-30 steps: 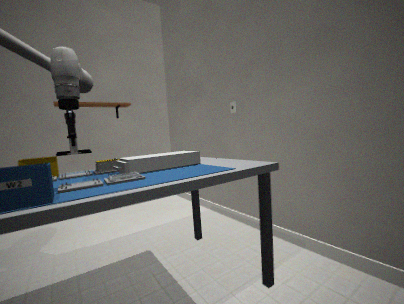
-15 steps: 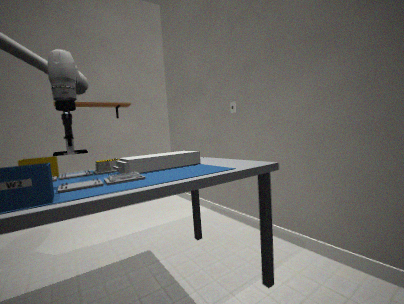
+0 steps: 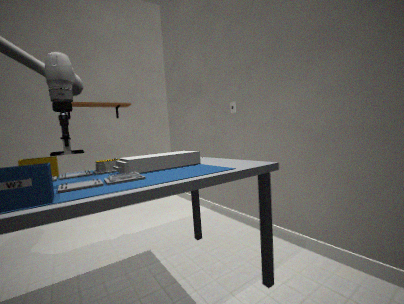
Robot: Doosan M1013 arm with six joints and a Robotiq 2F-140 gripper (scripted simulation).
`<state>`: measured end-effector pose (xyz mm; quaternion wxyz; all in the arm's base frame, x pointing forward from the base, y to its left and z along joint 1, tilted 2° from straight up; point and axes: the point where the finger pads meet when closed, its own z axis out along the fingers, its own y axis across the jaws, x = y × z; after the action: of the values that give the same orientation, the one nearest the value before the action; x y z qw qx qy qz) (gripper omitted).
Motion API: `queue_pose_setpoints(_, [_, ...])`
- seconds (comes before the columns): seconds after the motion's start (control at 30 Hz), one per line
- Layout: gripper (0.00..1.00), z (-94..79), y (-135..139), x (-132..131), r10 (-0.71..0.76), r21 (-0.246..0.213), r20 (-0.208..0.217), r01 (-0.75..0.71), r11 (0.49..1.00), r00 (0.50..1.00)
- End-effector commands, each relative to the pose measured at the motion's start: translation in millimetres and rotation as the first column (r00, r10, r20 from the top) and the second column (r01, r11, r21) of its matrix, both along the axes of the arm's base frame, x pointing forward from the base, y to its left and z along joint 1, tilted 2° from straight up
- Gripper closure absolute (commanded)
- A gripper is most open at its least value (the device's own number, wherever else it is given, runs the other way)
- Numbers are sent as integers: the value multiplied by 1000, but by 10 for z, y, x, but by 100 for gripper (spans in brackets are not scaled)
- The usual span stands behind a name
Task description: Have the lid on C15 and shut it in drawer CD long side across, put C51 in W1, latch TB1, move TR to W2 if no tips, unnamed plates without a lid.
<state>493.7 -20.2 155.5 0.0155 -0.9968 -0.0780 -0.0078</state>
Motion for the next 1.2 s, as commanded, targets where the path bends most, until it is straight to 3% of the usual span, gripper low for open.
queue_pose_setpoints(0.0, [100, 3, 75, -40, 0, 0, 0, 0, 1000, 1000])
queue_pose_setpoints(1.17, [100, 21, 801, -435, 0, 0, 0, 0, 1000, 1000])
